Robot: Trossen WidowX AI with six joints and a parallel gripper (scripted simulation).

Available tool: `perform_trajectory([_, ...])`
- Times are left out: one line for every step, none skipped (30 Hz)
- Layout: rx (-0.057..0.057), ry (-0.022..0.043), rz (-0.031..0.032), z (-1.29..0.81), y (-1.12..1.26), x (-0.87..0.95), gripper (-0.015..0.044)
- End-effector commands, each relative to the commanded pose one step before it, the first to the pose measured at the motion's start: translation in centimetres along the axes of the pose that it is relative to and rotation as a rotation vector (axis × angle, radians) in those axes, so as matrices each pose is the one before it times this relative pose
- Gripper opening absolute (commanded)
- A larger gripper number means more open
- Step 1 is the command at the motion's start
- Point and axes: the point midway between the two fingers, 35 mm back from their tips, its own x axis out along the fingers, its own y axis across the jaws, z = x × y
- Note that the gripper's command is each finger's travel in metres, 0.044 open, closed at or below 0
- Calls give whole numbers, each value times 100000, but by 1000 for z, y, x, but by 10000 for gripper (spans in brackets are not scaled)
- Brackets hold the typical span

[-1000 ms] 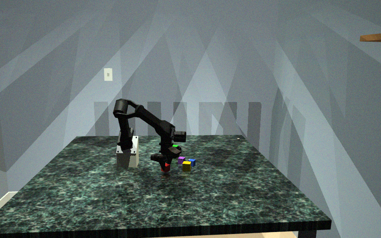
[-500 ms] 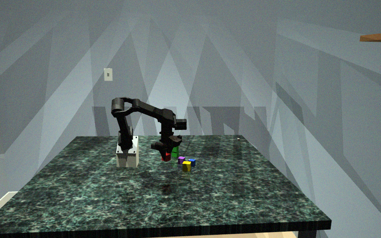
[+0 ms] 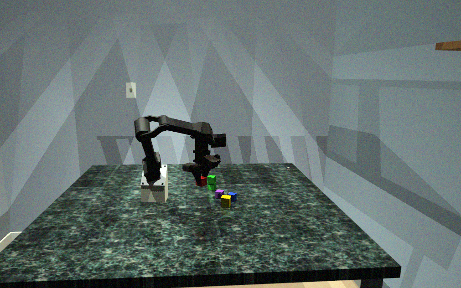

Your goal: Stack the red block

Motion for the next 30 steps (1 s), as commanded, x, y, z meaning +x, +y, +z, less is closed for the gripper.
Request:
perform_trajectory([647, 193, 276, 0, 16, -359, 0])
perform_trajectory([-15, 6, 40, 0, 80, -13, 0])
perform_trajectory([-45, 17, 119, 0, 241, -40, 0])
perform_trajectory([-74, 29, 195, -5, 403, -65, 0])
perform_trajectory([-89, 35, 228, -15, 490, -77, 0])
perform_trajectory([-88, 36, 219, -24, 493, -75, 0])
perform_trajectory([-88, 36, 211, -34, 495, -73, 0])
perform_trajectory([-87, 35, 202, -43, 496, -71, 0])
perform_trajectory([-86, 35, 194, -53, 498, -68, 0])
perform_trajectory([-85, 35, 185, -62, 499, -66, 0])
perform_trajectory([-84, 34, 177, -72, 500, -64, 0])
perform_trajectory([-245, 110, 296, -110, 521, -86, 0])
perform_trajectory([-244, 110, 285, -120, 521, -83, 0])
perform_trajectory([-243, 111, 273, -130, 522, -81, 0])
perform_trajectory([-242, 111, 262, -139, 522, -78, 0])
perform_trajectory([-241, 112, 251, -149, 521, -75, 0])
perform_trajectory([-240, 112, 239, -159, 521, -71, 0])
perform_trajectory([-239, 111, 228, -168, 520, -68, 0])
perform_trajectory([-238, 111, 217, -178, 519, -65, 0])
perform_trajectory([-237, 111, 205, -188, 518, -61, 0])
perform_trajectory([-235, 110, 194, -197, 517, -58, 0])
perform_trajectory([53, 49, 56, -148, 486, -25, 0])
perform_trajectory([54, 47, 49, -158, 486, -22, 0])
perform_trajectory([56, 45, 41, -167, 484, -19, 0])
perform_trajectory([58, 42, 34, -177, 483, -15, 0])
perform_trajectory([59, 40, 27, -186, 482, -12, 0])
perform_trajectory([61, 37, 20, -196, 480, -8, 0])
perform_trajectory([63, 34, 13, -205, 478, -4, 0])
perform_trajectory([65, 31, 6, -215, 476, -1, 0])
perform_trajectory([67, 28, -1, -224, 473, 3, 0])
